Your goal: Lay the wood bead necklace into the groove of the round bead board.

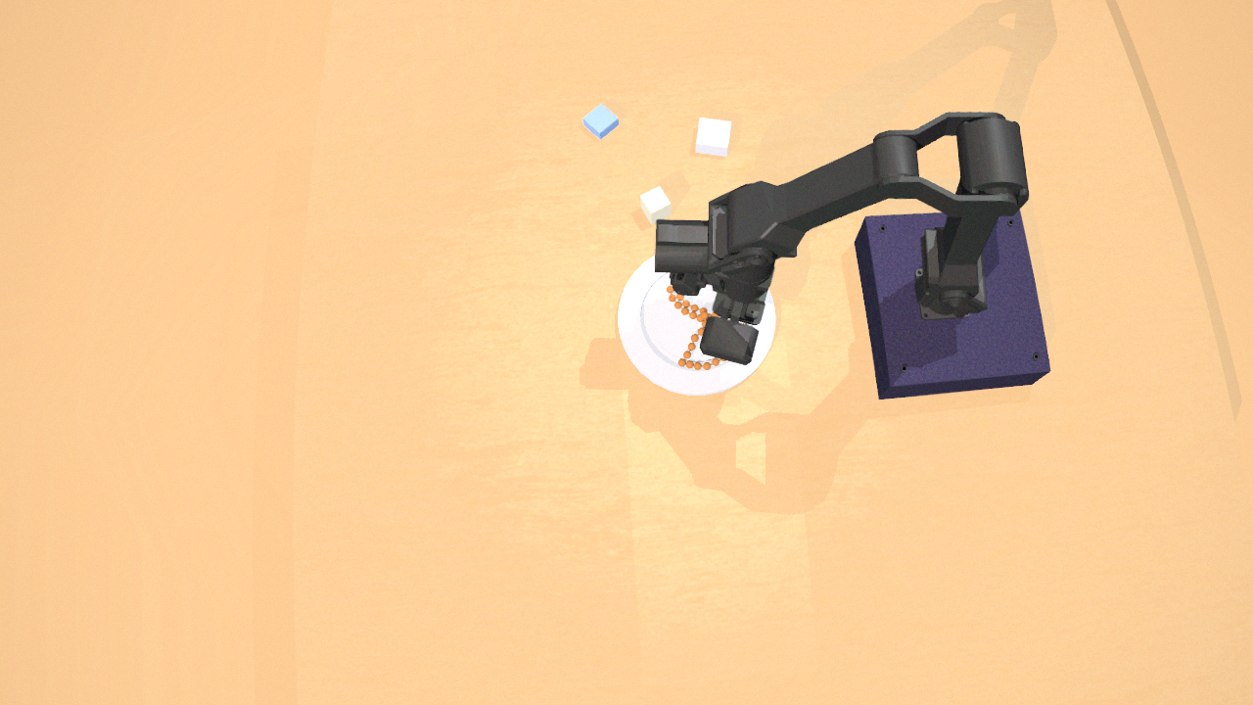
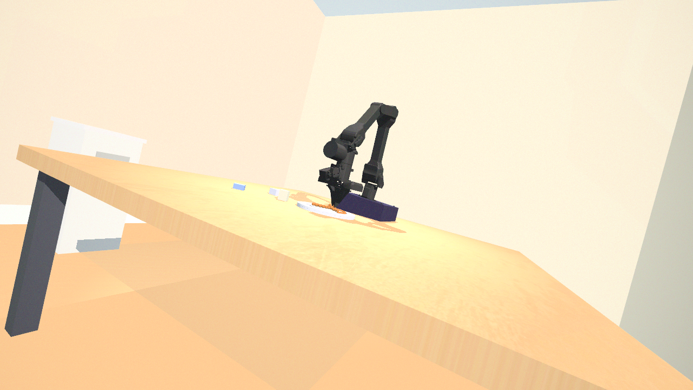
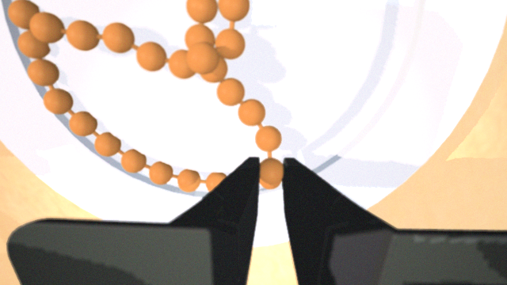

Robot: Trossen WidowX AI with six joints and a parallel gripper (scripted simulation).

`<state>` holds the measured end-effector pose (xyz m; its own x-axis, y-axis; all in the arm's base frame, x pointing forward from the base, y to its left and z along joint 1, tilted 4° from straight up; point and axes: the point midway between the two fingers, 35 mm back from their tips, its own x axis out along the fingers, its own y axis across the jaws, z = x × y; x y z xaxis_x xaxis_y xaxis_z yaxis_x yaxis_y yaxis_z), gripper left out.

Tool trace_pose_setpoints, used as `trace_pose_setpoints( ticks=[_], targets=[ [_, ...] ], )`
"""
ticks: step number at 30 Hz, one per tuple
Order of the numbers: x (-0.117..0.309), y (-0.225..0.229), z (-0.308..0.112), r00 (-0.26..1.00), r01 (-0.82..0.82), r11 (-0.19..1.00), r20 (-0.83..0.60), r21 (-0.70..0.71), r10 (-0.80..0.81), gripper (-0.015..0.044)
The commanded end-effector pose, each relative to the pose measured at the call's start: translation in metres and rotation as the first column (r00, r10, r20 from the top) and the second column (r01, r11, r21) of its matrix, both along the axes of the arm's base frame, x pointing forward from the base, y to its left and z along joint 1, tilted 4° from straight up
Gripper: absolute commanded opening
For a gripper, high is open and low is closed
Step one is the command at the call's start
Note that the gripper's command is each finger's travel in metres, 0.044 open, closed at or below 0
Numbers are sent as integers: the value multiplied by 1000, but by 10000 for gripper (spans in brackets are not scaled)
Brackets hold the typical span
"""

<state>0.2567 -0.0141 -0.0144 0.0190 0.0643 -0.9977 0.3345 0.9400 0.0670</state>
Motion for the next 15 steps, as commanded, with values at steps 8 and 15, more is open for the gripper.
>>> trace_pose_setpoints(
  ticks=[8,15],
  targets=[
    [-8,-9,-1,1000,-1,1000,-1,-4,1,0],
    [-7,-9,-3,1000,3,1000,1,-2,-3,53]
  ],
)
